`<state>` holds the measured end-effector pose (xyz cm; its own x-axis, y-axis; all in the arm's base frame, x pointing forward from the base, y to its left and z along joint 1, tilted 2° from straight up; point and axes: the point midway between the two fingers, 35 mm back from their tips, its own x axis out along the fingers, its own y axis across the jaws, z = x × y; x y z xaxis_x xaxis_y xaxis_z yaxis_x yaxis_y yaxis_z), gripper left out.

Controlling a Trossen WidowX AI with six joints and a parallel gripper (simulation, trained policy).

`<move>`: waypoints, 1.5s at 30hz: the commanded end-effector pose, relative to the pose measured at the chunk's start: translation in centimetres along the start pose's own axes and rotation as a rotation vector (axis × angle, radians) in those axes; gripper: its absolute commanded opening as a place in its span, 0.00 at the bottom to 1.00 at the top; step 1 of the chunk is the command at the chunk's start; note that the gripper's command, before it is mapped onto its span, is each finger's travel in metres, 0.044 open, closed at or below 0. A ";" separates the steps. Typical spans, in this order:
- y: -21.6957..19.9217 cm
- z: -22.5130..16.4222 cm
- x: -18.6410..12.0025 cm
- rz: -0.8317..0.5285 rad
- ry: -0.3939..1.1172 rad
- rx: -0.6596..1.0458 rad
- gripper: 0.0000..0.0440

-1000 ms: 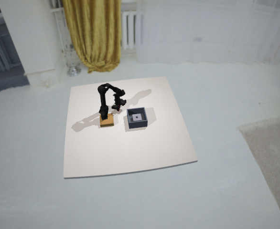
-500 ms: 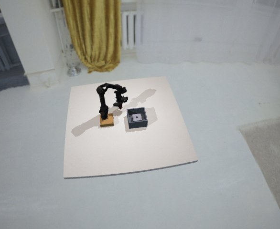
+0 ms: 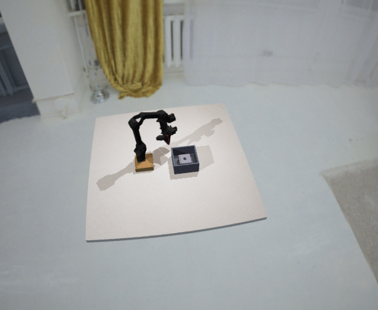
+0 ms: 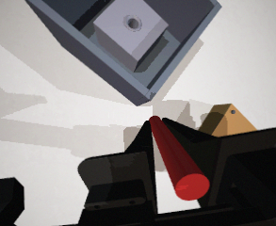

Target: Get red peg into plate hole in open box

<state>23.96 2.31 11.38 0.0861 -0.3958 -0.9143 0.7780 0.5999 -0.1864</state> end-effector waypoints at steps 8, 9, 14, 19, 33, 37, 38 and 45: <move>-0.9 5.4 0.8 -0.010 -0.043 0.138 0.00; -1.0 5.9 1.0 -0.010 -0.045 0.147 0.00; -1.2 8.0 2.2 -0.010 -0.051 0.181 0.00; -1.4 9.9 3.6 -0.004 -0.051 0.197 0.00; -1.3 13.5 8.0 0.054 -0.009 0.135 0.00; -1.0 13.8 9.1 0.075 0.008 0.094 0.00; -1.0 13.8 9.4 0.080 0.014 0.083 0.00; -0.6 13.1 11.3 0.105 0.068 0.002 0.14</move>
<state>32.73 -11.62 7.00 0.1349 -0.3138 -0.9398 0.7921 0.6040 -0.0881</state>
